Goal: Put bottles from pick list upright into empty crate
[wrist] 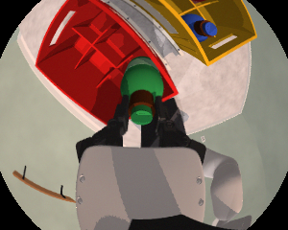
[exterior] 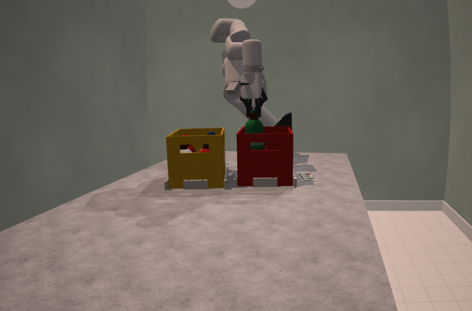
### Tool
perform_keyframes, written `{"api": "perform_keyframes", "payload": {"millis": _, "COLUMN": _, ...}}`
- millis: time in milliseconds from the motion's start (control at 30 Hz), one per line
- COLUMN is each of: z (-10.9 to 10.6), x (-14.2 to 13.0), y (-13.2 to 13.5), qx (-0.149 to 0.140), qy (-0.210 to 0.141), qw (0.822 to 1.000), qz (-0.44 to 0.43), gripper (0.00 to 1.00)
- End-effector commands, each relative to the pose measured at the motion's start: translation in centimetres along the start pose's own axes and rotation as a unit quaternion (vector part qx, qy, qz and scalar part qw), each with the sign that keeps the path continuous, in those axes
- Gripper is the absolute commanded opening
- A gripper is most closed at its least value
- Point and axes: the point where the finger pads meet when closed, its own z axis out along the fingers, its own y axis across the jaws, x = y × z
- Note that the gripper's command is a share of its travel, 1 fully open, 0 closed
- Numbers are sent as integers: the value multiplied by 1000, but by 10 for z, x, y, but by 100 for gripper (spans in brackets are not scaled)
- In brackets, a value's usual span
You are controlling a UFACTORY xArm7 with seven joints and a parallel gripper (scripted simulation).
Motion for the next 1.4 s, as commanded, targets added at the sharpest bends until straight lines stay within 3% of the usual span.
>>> {"api": "perform_keyframes", "payload": {"millis": 0, "z": 3, "x": 1, "y": -1, "qx": 2, "qy": 1, "qw": 1000, "qz": 0, "gripper": 0}}
{"api": "perform_keyframes", "payload": {"millis": 1367, "z": 38, "x": 1, "y": -2, "qx": 2, "qy": 1, "qw": 1000, "qz": 0, "gripper": 0}}
